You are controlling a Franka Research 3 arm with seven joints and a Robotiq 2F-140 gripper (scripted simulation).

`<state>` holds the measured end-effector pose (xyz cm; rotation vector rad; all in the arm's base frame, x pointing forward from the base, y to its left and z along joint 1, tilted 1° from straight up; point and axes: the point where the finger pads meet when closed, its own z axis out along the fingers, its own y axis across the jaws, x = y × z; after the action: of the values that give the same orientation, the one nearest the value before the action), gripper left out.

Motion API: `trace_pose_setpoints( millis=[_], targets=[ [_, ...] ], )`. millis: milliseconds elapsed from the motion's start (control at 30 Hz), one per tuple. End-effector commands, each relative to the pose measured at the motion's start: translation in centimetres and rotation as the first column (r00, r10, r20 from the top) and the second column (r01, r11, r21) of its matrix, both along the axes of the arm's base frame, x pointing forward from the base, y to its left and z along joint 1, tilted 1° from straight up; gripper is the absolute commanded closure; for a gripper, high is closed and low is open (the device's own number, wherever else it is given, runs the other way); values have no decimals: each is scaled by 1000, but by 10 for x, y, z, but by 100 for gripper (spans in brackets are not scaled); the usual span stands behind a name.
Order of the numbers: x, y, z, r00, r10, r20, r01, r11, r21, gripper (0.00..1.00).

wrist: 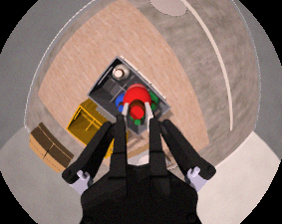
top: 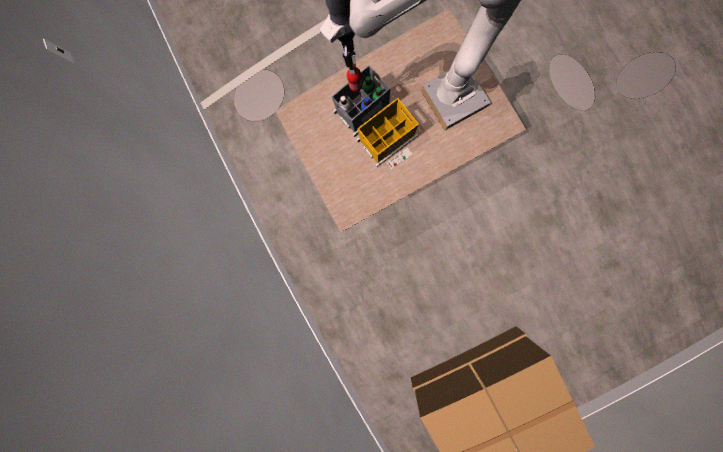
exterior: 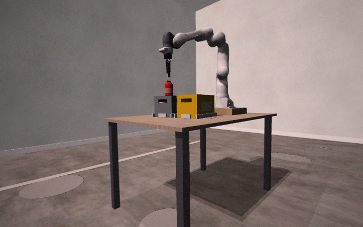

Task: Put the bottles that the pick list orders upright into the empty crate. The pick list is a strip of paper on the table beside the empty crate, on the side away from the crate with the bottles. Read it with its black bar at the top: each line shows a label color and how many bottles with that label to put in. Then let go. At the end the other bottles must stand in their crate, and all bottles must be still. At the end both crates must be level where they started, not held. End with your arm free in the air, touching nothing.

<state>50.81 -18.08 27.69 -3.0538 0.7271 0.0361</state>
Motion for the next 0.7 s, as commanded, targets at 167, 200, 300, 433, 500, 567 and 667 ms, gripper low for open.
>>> trace_pose_setpoints(
  millis=[167, 200, 300, 433, 500, 567, 667],
  targets=[
    [2, -2, 6, 1000, 0, 11, 0, 1000, -5, 100],
    [2, -2, 6, 1000, 0, 11, 0, 1000, -5, 100],
    [2, -2, 6, 1000, 0, 11, 0, 1000, -5, 100],
    [2, -2, 6, 1000, 0, 11, 0, 1000, -5, 100],
    [2, -2, 6, 1000, 0, 11, 0, 1000, -5, 100],
    [2, -2, 6, 1000, 0, 11, 0, 1000, -5, 100],
    [-1, 3, 6, 1000, 0, 11, 0, 1000, -5, 100]
  ],
)
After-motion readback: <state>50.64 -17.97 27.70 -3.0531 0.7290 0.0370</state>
